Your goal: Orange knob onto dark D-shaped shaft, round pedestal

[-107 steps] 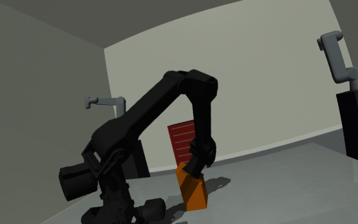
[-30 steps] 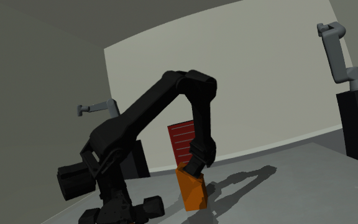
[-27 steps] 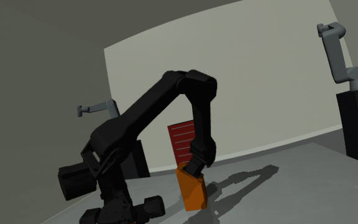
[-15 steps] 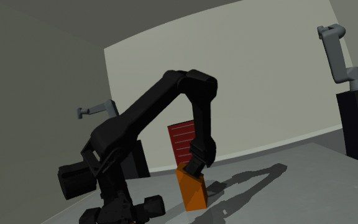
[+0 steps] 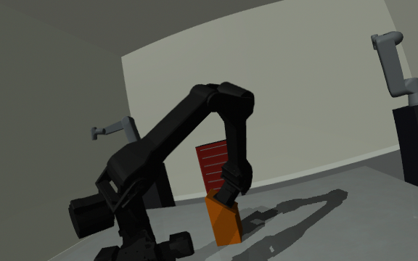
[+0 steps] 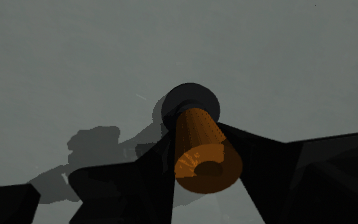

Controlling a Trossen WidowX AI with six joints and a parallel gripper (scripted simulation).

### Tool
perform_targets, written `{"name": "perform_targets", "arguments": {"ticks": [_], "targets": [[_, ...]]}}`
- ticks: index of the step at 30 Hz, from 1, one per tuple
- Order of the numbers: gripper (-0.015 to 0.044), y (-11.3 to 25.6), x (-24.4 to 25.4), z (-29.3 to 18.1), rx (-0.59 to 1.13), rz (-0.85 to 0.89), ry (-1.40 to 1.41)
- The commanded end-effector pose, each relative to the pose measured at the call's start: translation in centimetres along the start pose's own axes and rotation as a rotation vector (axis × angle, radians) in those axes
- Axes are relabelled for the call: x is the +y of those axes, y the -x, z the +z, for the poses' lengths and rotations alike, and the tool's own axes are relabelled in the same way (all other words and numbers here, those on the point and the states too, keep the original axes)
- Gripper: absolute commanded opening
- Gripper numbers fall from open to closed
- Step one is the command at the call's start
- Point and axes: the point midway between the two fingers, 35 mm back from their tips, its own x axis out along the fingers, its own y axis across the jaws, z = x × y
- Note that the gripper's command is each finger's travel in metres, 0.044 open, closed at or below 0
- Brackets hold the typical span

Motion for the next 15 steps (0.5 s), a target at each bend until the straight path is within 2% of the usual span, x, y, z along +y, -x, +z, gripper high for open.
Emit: {"name": "perform_targets", "arguments": {"ticks": [1,15], "targets": [[0.0000,-0.34,0.02,0.05,-0.006,0.001,-0.004],[0.0000,-1.03,0.08,0.03,0.002,0.002,0.003]]}}
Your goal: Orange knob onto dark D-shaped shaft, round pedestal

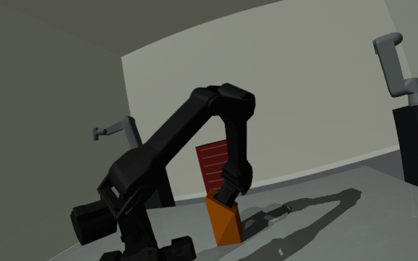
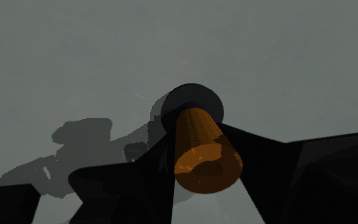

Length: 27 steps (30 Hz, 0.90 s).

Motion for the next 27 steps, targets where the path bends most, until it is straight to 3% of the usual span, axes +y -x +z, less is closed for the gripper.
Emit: {"name": "perform_targets", "arguments": {"ticks": [1,17,23,27], "targets": [[0.0026,0.0,0.0,0.0,0.000,0.000,0.000],[0.0440,0.0,0.0,0.0,0.000,0.000,0.000],[0.0440,0.3,0.0,0.0,0.000,-0.001,0.000],[0.0440,6.9,-0.3,0.1,0.002,-0.005,-0.001]]}}
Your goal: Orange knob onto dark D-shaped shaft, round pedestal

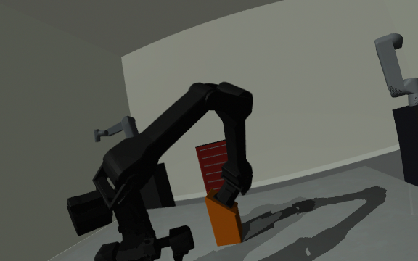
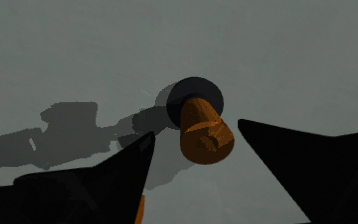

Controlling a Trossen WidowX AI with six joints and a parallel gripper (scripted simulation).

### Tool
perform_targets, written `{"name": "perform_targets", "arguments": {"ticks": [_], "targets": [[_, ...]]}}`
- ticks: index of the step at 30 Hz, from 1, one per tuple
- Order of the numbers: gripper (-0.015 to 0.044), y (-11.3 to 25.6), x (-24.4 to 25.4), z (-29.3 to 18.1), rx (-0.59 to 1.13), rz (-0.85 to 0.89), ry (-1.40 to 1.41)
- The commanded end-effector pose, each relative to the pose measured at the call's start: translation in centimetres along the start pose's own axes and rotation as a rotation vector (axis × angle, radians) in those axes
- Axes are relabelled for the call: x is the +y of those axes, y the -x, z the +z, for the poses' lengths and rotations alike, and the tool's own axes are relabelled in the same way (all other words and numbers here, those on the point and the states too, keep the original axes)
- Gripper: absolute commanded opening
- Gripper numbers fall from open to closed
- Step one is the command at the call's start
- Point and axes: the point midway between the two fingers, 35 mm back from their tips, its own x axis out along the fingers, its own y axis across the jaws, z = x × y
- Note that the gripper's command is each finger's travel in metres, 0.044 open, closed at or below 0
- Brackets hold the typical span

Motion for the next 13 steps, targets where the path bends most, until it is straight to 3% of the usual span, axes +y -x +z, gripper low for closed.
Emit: {"name": "perform_targets", "arguments": {"ticks": [1,13], "targets": [[0.0440,6.4,-0.4,0.1,-0.027,-0.033,0.008],[0.0440,7.7,-0.6,0.1,-0.027,-0.032,0.009]]}}
